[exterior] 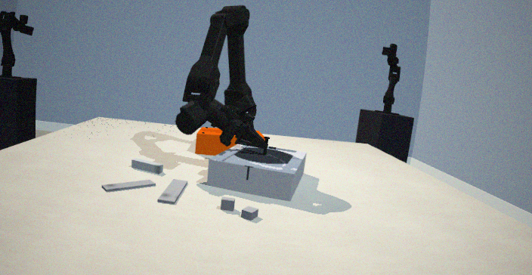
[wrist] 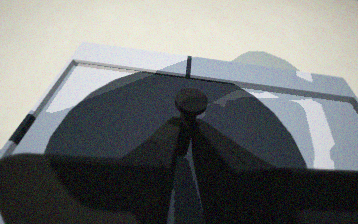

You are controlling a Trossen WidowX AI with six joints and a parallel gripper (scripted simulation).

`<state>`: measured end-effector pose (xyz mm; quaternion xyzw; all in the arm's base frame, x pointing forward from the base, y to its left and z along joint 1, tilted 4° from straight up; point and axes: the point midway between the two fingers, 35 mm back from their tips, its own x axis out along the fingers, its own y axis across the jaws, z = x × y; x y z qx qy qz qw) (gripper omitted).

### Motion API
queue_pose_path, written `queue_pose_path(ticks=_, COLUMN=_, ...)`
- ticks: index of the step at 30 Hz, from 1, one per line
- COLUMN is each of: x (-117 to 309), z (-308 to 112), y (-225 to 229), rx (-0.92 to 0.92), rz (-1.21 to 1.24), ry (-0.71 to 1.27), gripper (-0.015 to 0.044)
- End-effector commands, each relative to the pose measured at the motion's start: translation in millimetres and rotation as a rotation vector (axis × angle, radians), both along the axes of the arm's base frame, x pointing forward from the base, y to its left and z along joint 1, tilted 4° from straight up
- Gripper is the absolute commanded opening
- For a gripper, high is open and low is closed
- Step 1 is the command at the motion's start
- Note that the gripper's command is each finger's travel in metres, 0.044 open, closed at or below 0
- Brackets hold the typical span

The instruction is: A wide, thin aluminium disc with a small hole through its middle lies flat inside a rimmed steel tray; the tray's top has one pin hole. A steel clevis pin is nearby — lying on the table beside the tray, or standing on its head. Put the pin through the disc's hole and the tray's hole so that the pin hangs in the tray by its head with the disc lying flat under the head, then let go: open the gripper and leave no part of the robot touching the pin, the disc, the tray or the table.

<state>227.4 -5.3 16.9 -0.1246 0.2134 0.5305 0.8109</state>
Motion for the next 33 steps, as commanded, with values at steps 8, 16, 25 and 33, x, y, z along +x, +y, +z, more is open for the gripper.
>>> queue_pose_path(ticks=8, x=0, z=0, y=0, rx=0.000, rz=0.000, ry=-0.001, gripper=0.0026)
queue_pose_path(ticks=16, x=0, z=0, y=0, rx=0.000, rz=0.000, ry=-0.001, gripper=0.0160)
queue_pose_path(ticks=25, x=1, z=18, y=0, rx=0.008, rz=-0.001, ry=0.001, gripper=0.0160)
queue_pose_path(ticks=33, x=-1, z=18, y=-5, rx=0.005, rz=-0.002, ry=0.008, gripper=0.0212)
